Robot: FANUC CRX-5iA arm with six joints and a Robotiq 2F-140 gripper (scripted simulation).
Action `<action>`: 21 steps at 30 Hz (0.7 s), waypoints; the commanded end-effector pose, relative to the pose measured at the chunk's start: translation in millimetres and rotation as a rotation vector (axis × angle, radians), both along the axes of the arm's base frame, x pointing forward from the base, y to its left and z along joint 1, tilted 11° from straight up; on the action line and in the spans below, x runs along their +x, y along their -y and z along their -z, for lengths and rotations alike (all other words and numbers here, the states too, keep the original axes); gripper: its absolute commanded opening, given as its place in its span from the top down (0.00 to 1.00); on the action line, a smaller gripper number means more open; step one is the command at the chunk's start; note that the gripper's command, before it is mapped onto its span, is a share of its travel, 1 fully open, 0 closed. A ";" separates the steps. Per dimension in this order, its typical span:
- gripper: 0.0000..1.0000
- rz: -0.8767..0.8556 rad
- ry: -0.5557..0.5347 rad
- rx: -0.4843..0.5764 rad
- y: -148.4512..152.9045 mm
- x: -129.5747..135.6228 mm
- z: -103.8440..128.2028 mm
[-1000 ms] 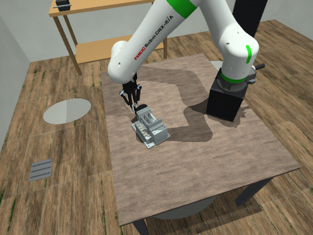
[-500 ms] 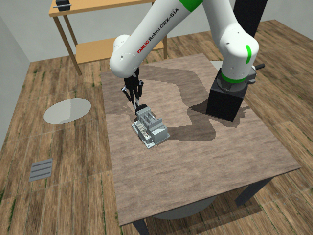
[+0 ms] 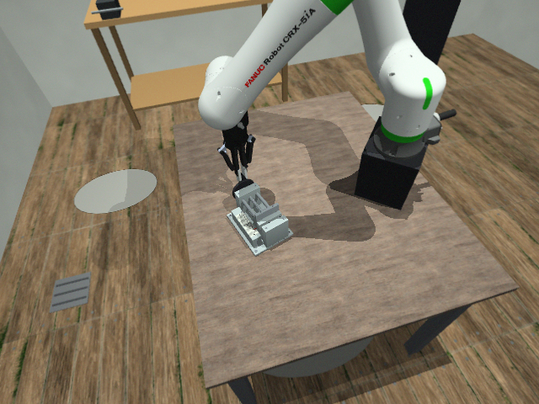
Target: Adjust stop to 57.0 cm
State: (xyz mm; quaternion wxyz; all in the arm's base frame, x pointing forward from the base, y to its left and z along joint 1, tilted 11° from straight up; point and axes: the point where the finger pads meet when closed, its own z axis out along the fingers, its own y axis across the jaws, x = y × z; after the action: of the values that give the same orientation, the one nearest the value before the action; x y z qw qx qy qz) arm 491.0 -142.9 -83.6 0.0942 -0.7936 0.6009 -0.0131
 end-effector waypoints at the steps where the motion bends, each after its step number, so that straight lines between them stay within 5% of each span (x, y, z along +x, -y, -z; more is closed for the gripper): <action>1: 0.96 0.000 0.001 0.000 1.0 -4.6 4.1; 21: 0.96 0.000 0.001 0.000 -1.4 -8.5 41.0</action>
State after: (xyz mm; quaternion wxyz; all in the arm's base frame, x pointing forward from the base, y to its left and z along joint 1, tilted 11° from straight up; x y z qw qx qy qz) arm 481.0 -142.0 -121.9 0.0944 -0.7936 0.6009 -0.0132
